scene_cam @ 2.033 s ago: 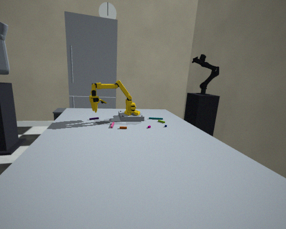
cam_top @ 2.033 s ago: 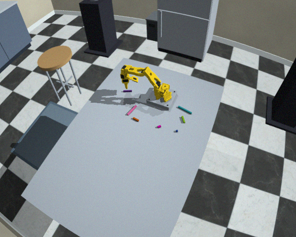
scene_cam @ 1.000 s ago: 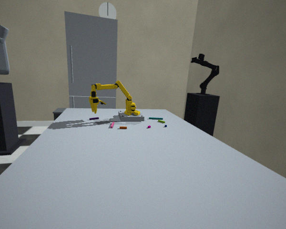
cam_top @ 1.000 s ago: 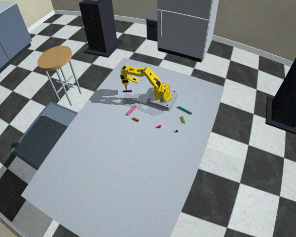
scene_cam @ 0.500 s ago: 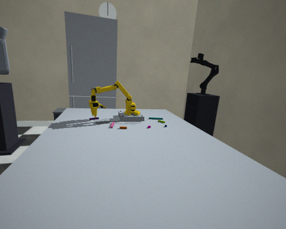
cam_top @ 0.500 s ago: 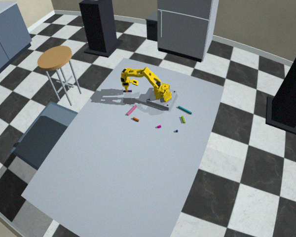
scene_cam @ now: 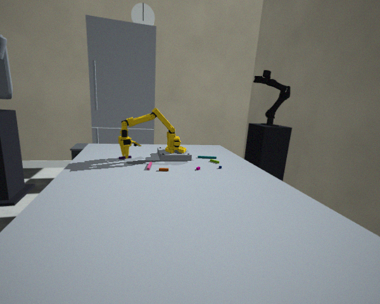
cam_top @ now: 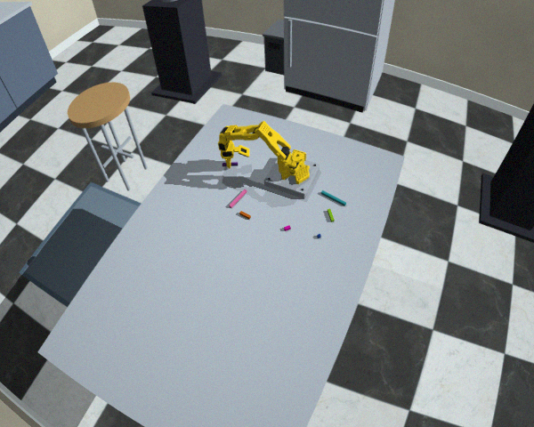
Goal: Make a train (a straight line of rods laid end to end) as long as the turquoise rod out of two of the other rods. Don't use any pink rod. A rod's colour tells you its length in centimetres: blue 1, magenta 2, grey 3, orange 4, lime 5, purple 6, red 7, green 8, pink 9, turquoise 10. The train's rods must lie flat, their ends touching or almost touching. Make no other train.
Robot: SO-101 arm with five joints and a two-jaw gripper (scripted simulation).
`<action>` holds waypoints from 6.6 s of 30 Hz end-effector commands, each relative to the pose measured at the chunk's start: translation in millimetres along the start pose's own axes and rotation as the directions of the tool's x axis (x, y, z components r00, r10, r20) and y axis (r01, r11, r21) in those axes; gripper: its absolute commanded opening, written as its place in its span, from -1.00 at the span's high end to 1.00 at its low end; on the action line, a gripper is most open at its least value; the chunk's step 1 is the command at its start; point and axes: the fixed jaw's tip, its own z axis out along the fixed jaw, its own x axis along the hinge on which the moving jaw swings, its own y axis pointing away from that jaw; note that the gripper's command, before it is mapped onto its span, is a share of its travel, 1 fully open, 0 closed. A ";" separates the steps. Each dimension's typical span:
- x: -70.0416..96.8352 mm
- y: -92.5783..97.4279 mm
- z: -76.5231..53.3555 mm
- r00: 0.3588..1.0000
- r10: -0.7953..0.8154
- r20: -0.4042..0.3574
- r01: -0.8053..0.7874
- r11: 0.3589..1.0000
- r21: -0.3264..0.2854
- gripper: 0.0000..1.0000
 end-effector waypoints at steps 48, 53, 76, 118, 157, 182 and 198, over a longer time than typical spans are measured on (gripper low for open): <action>-7.7 -3.1 10.4 0.999 -0.001 0.036 0.000 1.000 0.017 0.85; -7.7 -3.1 10.4 0.999 -0.001 0.036 0.000 1.000 0.017 0.92; -7.7 -3.1 10.4 0.999 -0.001 0.036 0.000 1.000 0.017 1.00; -6.6 -5.8 -26.4 0.999 -0.001 0.036 0.000 1.000 0.016 1.00; 4.3 -85.8 -26.7 0.990 0.139 0.034 -0.139 0.990 0.001 1.00; -38.5 -211.7 -25.8 0.928 0.372 0.020 -0.372 0.928 -0.015 1.00; -87.6 -261.5 -24.7 0.872 0.490 0.010 -0.490 0.872 -0.017 1.00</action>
